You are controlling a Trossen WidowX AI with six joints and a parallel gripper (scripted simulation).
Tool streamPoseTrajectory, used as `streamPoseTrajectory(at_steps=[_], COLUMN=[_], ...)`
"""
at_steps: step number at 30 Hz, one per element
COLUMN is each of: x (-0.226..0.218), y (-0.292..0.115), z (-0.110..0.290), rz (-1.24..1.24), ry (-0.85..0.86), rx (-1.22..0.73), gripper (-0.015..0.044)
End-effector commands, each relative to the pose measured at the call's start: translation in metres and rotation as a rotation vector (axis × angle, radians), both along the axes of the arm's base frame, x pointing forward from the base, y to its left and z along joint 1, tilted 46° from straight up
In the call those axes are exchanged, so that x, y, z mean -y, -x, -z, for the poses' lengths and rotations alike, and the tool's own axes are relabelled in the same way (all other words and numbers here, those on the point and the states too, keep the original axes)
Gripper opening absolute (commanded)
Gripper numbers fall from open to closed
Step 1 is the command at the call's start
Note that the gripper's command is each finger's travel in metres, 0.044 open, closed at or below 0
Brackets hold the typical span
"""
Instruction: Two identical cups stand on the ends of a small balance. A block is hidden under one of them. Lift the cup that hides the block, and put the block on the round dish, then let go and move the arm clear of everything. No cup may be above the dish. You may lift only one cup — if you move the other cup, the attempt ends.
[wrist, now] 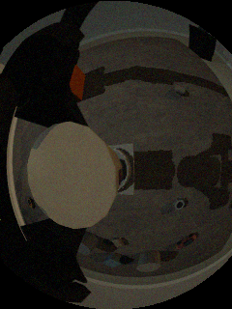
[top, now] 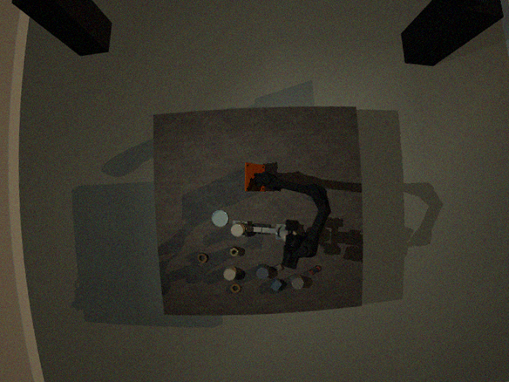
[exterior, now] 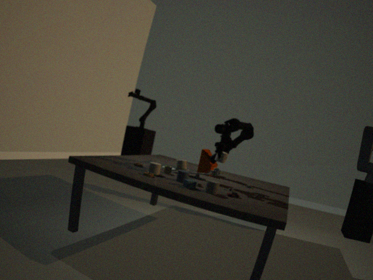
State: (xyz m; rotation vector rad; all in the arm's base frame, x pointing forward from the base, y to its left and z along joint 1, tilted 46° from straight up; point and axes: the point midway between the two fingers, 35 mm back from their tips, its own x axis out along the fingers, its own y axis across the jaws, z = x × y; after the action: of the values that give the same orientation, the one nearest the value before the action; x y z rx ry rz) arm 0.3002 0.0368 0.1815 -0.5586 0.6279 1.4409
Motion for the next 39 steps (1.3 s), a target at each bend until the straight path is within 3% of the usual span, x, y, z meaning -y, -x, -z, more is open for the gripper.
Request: streamPoseTrajectory(at_steps=[1,6,28,39], x=[0.0,-0.005,-0.131,-0.152], y=[0.0,0.001,0.087,0.086], z=[0.0,0.0,-0.002,0.017], rz=[0.001,0.0,0.001,0.001], ry=[0.0,0.004,-0.005,-0.006], rx=[0.0,0.0,0.009,0.009], gripper=[0.0,0.0,0.0,0.0])
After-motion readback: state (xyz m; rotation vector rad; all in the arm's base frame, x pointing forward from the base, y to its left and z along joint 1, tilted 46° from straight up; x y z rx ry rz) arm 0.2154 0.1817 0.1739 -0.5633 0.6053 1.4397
